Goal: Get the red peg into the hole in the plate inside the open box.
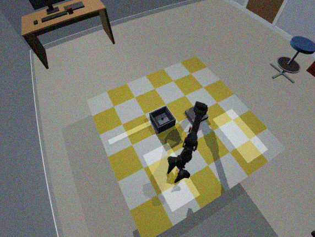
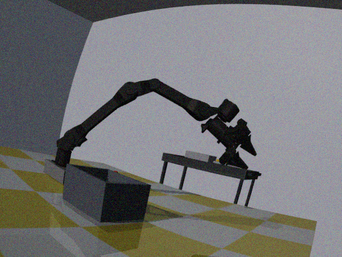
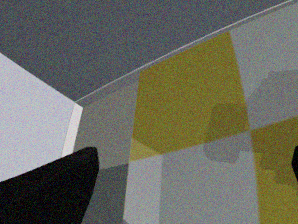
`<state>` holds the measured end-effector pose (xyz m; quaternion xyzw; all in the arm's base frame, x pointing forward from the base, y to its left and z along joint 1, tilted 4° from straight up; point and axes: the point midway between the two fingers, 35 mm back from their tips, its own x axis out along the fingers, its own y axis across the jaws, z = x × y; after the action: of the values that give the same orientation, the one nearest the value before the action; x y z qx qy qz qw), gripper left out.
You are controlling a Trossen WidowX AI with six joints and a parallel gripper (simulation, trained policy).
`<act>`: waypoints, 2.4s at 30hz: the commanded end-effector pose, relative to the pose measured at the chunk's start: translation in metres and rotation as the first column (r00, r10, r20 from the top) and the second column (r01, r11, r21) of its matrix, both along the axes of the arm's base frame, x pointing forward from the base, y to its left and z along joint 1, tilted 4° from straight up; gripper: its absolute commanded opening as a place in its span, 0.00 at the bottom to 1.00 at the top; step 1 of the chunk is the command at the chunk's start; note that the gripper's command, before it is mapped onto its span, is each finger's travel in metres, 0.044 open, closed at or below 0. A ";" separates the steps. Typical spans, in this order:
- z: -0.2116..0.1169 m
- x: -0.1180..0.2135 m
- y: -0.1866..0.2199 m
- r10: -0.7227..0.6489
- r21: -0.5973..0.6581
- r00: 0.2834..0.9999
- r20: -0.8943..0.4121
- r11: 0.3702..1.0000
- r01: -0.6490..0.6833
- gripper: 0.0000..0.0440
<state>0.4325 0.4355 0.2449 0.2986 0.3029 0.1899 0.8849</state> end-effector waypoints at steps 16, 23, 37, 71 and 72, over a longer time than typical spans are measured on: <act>-0.076 -0.127 -0.114 -0.065 -0.259 0.866 -0.495 0.963 -0.076 1.00; -0.096 -0.169 -0.175 -0.228 -0.329 0.742 -0.630 0.944 0.010 1.00; -0.134 -0.241 -0.269 -0.505 -0.455 0.460 -0.730 0.862 0.224 0.99; -0.217 -0.275 -0.293 -0.528 -0.405 0.265 -0.807 0.821 0.403 0.09; -0.217 -0.275 -0.294 -0.525 -0.403 0.260 -0.811 0.822 0.403 0.05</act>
<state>0.1588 0.1426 0.0275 0.3736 0.6298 -0.2862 0.6179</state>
